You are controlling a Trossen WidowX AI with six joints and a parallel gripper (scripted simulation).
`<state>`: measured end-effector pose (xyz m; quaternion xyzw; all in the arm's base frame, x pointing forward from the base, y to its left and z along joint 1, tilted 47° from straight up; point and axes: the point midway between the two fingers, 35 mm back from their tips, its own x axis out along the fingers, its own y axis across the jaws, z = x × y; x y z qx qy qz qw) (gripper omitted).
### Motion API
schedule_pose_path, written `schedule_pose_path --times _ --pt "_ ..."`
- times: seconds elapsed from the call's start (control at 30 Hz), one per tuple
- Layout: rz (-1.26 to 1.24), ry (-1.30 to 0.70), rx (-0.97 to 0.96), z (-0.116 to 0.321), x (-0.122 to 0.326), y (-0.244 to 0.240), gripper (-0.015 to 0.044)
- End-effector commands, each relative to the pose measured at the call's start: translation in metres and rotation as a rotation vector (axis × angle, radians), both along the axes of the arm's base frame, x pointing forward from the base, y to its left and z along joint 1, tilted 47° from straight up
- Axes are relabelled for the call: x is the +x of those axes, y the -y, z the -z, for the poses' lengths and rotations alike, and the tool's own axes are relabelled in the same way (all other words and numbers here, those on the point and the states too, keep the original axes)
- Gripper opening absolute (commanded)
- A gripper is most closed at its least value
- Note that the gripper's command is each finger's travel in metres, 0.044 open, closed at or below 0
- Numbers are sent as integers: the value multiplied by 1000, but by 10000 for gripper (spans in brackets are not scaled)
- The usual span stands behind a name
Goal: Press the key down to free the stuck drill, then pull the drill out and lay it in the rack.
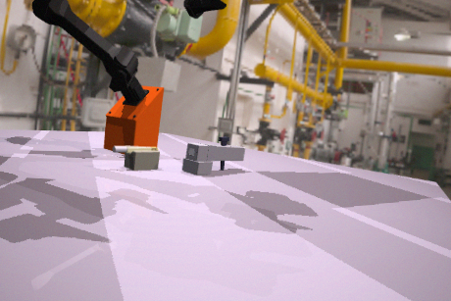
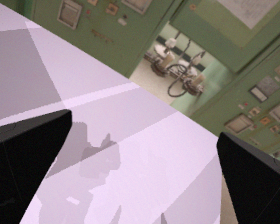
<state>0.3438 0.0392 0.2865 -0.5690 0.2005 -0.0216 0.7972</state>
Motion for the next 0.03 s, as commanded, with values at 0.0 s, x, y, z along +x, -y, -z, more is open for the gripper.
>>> schedule_pose_path --times 0.0 --pt "-105 177 192 -46 -1 -41 440"
